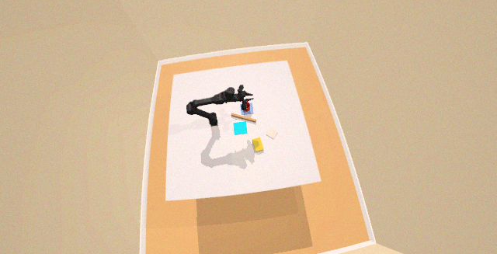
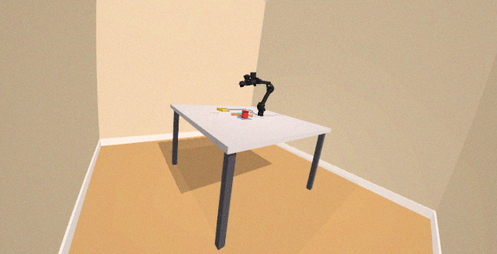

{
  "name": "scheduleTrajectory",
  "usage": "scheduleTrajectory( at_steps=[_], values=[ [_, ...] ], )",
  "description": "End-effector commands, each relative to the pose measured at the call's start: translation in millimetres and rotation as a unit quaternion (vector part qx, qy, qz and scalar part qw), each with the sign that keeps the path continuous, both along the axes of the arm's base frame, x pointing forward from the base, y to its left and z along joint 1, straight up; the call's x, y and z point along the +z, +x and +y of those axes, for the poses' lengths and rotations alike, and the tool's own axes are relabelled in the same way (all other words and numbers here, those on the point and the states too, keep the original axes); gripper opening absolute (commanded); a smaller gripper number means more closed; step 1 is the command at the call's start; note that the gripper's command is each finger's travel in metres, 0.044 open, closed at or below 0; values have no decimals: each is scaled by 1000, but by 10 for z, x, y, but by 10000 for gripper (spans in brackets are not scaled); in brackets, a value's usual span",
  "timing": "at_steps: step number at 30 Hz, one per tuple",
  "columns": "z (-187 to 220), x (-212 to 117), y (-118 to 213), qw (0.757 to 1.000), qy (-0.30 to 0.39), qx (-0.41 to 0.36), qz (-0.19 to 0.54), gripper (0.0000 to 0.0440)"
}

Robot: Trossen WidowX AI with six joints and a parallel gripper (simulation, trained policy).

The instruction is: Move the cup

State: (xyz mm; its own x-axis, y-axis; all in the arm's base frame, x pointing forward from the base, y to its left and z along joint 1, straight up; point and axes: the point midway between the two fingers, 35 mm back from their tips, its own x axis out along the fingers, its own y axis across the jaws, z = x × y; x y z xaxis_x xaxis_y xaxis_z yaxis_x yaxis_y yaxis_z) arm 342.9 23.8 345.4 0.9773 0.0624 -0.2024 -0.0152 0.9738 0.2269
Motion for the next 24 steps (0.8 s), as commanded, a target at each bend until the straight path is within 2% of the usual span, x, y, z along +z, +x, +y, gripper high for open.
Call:
scheduleTrajectory(
  at_steps=[1,13,24],
  values=[
    [52,-9,40,1000,20,3,21,126],
    [195,-44,140,992,86,0,98,139],
    [329,-112,202,974,145,-15,173,147]
  ],
)
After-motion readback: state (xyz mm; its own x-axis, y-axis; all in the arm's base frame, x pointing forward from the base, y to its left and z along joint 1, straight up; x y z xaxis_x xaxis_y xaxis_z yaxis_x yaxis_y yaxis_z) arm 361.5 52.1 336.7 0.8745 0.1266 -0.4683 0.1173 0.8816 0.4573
